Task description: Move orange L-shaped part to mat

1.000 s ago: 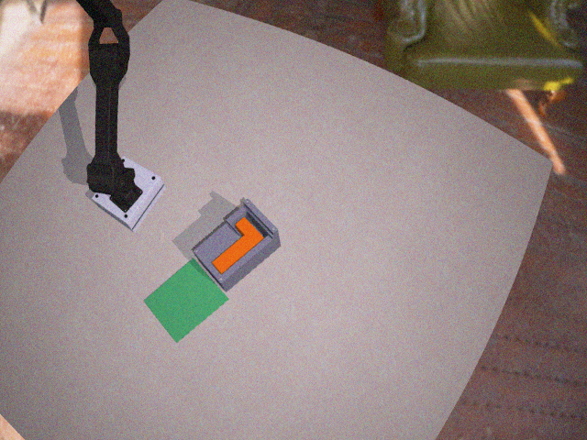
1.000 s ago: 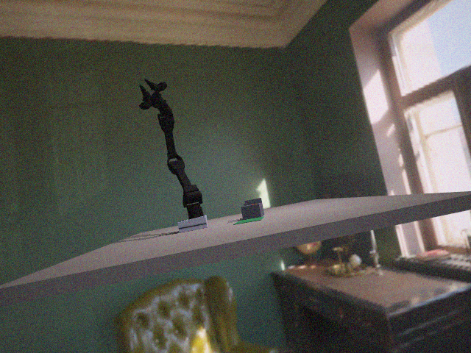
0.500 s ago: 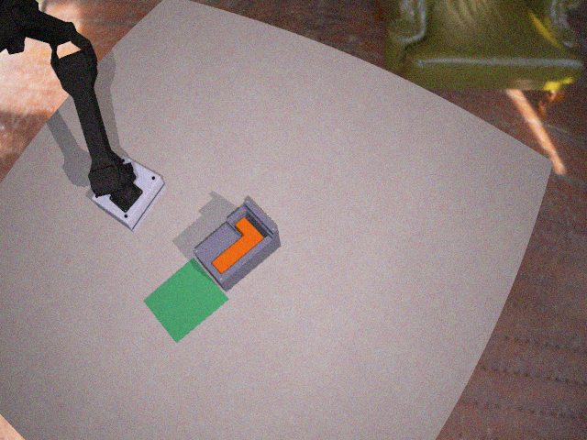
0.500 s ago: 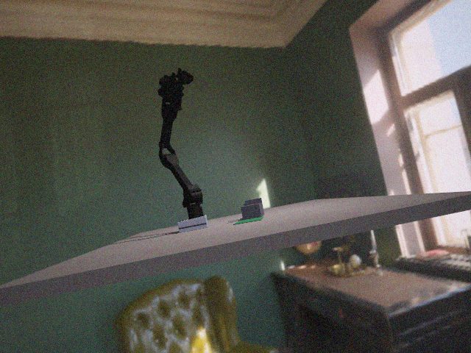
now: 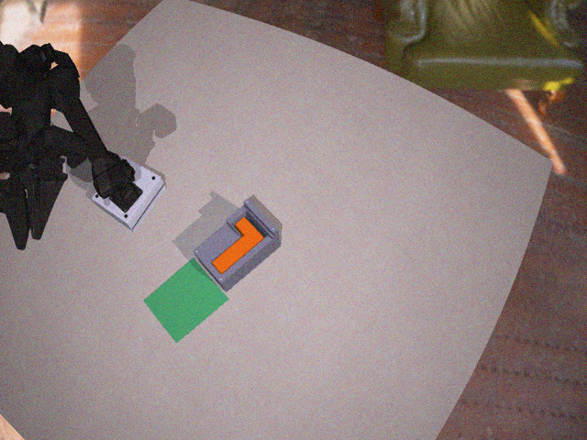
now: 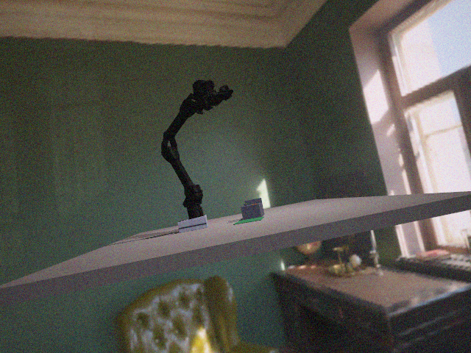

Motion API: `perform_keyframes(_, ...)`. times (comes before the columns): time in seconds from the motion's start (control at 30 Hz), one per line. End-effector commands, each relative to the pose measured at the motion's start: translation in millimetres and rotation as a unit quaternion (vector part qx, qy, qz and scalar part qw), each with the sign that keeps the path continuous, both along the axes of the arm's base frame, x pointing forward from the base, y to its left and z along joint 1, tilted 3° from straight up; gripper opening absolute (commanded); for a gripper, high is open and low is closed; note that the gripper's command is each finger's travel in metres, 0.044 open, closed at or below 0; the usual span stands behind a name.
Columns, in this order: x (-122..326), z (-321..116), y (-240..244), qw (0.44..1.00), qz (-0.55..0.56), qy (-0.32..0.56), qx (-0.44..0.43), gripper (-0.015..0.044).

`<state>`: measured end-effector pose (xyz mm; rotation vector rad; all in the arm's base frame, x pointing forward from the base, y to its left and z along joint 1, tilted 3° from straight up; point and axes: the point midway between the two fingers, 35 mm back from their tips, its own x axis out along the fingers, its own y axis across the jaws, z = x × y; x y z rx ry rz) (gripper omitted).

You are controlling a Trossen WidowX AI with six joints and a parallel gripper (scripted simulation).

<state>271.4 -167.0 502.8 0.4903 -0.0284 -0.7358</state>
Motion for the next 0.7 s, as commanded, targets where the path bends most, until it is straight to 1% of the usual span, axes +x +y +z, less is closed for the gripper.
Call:
perform_keyframes(0.0,49,-50,32,0.994,0.080,0.060,0.053,0.0180)
perform_keyframes(0.17,90,-118,75,0.969,0.156,0.166,0.090,0.0180)
perform_keyframes(0.33,111,-186,126,0.926,0.226,0.276,0.121,0.0180)
perform_keyframes(0.5,111,-254,182,0.863,0.287,0.390,0.144,0.0180)
perform_keyframes(0.67,88,-318,238,0.780,0.333,0.507,0.157,0.0180)
